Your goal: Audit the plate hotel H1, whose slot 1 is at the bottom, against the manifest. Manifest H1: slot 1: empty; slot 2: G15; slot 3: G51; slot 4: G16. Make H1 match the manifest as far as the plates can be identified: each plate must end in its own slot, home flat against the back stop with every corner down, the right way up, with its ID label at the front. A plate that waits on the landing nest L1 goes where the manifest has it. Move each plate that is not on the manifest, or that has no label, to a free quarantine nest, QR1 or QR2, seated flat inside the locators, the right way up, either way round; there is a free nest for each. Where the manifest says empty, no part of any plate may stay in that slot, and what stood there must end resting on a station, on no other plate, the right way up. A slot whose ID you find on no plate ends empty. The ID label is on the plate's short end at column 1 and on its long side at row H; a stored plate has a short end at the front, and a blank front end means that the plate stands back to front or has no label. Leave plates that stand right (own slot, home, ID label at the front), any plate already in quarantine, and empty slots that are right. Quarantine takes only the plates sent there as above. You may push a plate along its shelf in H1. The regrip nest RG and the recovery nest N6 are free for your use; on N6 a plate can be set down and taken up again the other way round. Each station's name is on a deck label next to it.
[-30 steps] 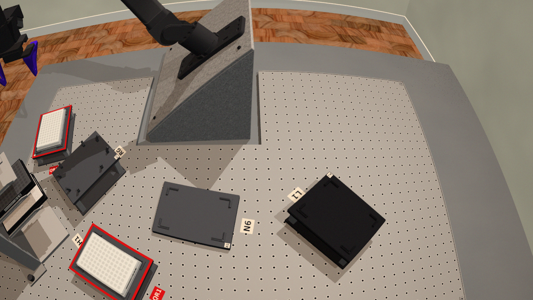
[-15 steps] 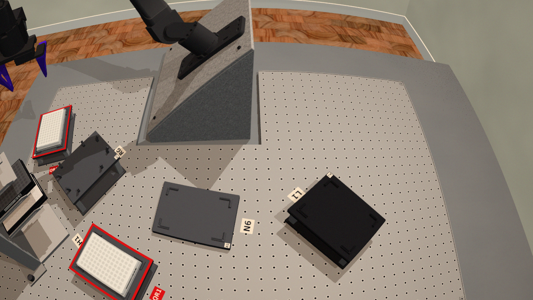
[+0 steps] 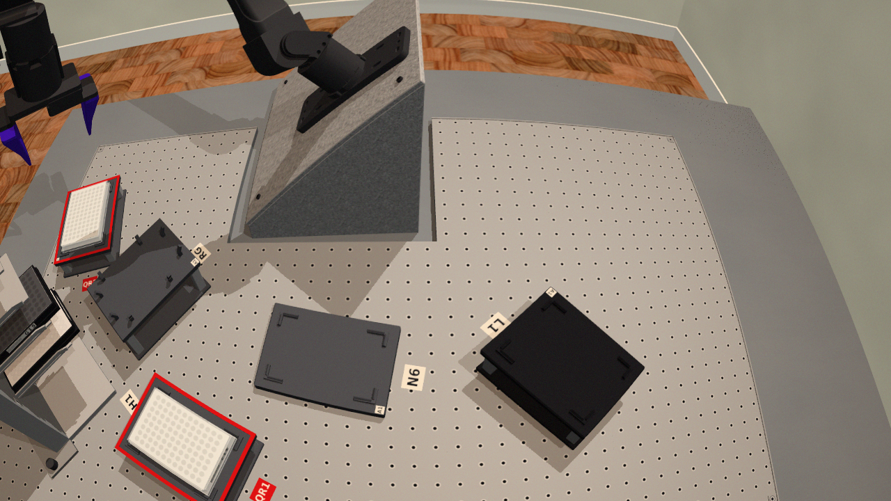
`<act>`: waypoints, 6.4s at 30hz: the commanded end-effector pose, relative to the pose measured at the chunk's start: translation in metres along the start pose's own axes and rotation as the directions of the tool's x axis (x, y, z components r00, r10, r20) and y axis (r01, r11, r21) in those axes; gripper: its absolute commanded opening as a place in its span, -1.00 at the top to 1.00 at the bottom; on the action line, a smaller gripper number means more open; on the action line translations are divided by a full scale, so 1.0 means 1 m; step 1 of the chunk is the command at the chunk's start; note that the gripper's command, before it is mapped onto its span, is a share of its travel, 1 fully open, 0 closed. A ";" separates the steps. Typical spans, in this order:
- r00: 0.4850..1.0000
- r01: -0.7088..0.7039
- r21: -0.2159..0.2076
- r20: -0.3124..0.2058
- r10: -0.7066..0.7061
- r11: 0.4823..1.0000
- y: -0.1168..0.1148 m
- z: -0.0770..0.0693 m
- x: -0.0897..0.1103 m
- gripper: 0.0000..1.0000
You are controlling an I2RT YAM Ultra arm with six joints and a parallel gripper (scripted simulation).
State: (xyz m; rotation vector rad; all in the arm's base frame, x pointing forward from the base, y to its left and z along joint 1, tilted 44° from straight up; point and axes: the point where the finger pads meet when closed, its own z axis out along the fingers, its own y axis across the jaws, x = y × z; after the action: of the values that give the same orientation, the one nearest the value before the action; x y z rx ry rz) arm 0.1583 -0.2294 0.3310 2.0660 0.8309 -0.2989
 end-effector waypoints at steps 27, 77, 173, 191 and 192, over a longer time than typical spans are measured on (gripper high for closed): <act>0.853 0.515 -0.170 0.204 -0.481 0.840 -0.019 -0.013 0.068 -1.00; 0.069 0.988 -0.150 0.568 -0.820 -0.021 -0.036 -0.020 0.123 -1.00; -0.061 0.980 -0.113 0.612 -0.788 -0.164 -0.017 0.055 0.134 -1.00; -0.061 0.980 -0.113 0.612 -0.788 -0.164 0.004 0.057 0.138 -1.00; -0.061 0.980 -0.113 0.612 -0.788 -0.164 0.005 0.057 0.138 -1.00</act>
State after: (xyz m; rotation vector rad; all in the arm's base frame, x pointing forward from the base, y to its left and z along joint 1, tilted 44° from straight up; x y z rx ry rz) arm 0.2678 -0.2154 0.2276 0.3440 1.8591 -1.0498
